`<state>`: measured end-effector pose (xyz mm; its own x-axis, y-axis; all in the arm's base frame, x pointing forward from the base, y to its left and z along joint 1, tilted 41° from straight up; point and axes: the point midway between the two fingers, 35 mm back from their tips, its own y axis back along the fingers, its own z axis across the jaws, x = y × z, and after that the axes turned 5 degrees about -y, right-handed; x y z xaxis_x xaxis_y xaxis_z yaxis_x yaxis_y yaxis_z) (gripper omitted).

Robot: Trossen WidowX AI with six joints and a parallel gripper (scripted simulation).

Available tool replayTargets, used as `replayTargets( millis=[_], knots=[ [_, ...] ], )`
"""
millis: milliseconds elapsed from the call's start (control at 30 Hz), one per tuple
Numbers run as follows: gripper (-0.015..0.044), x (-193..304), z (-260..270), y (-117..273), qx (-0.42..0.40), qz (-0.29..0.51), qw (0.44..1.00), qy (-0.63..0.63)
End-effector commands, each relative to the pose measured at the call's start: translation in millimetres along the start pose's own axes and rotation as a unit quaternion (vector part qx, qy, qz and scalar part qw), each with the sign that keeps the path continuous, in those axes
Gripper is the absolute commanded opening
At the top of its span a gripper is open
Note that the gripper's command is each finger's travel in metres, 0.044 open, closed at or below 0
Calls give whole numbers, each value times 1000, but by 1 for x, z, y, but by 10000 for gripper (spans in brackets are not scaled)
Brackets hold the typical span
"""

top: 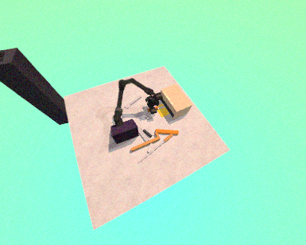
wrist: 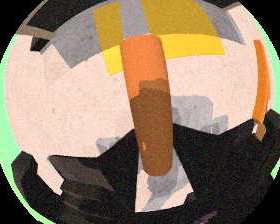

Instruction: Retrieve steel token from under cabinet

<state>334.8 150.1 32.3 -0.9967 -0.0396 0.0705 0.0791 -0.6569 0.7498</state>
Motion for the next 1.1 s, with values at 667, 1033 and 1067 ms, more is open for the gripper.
replayTargets(
  millis=[667,1033,1067],
  knots=[
    [0,26,-2,-1,1,1,1000,-2],
    [0,38,-3,-1,1,1,1000,-2],
    [0,39,-3,-1,1,2,1000,-2]
  ],
)
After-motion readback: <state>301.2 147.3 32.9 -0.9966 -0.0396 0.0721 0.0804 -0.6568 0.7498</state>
